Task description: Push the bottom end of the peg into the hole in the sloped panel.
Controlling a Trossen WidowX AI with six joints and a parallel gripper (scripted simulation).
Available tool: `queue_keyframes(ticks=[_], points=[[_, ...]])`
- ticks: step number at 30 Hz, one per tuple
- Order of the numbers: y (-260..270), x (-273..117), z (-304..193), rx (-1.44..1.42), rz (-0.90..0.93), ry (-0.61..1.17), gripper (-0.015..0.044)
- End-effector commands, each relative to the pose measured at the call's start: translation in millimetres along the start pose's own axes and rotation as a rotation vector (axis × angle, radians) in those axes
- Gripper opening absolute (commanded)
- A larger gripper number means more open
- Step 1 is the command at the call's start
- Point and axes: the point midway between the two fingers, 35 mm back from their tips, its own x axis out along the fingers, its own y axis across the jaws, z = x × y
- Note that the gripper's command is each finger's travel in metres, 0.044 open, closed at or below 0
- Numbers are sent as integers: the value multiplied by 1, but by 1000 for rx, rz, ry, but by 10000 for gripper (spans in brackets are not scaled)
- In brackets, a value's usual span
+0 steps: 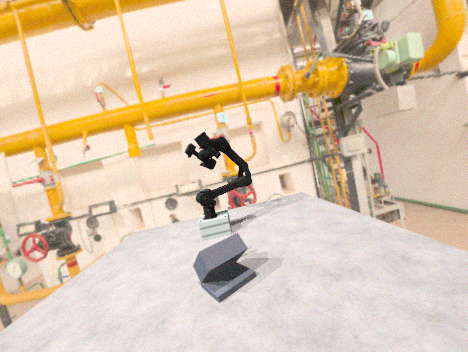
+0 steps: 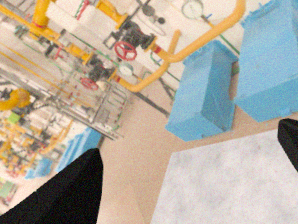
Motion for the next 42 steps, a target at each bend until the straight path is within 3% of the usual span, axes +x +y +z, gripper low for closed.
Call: queue_keyframes(ticks=[1, 23, 42], points=[[0, 0, 0, -2, 0, 1, 426], [69, 4, -64, -290, 150, 283, 440], [126, -27, -139, -593, 358, 566, 440]])
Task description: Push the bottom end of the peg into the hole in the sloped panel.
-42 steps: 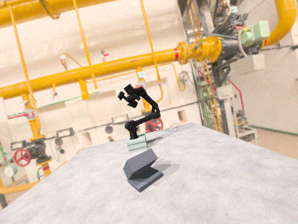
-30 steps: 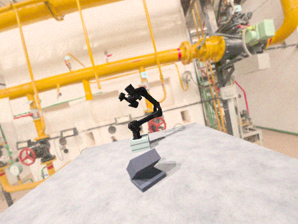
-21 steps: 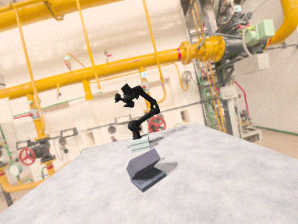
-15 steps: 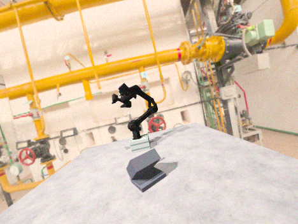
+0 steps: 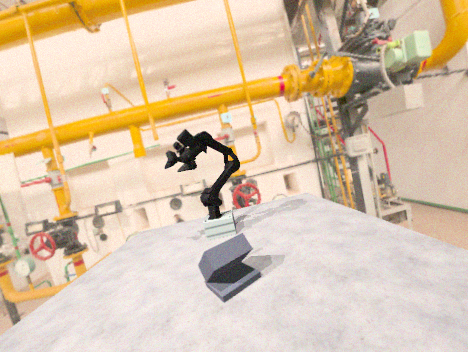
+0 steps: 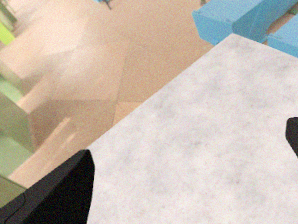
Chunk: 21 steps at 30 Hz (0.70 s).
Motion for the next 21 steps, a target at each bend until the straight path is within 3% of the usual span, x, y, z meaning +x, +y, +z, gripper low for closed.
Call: queue_keyframes(ticks=[1, 21], points=[[18, 3, -9, -68, 41, 53, 440], [101, -5, -76, -416, 256, 309, 440]])
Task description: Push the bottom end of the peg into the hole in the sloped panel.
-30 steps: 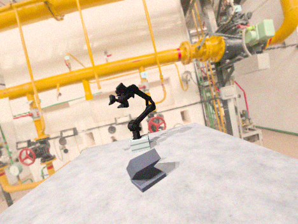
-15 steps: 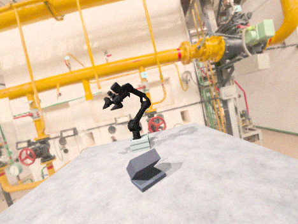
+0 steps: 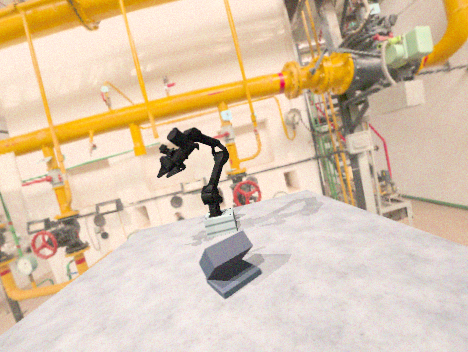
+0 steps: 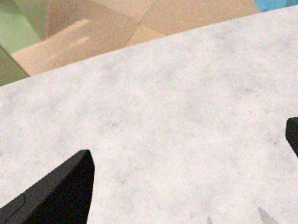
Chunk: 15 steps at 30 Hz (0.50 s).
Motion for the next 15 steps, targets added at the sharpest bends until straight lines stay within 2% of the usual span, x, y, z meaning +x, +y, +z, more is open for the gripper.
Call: queue_keyframes(ticks=[1, 15], points=[[20, 3, -9, -73, 41, 48, 440], [82, 5, -53, -326, 184, 211, 440]])
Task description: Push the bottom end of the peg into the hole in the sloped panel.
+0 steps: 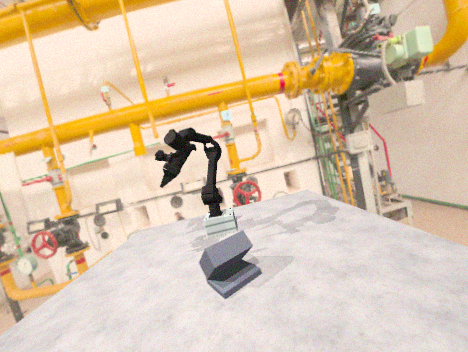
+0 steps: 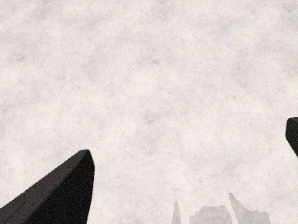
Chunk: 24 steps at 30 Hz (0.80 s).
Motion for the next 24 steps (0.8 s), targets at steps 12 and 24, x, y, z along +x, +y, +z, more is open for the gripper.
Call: queue_keyframes(ticks=[12, 24], points=[[69, 10, -41, -278, 136, 164, 440], [118, 10, -88, -486, 250, 287, 440]])
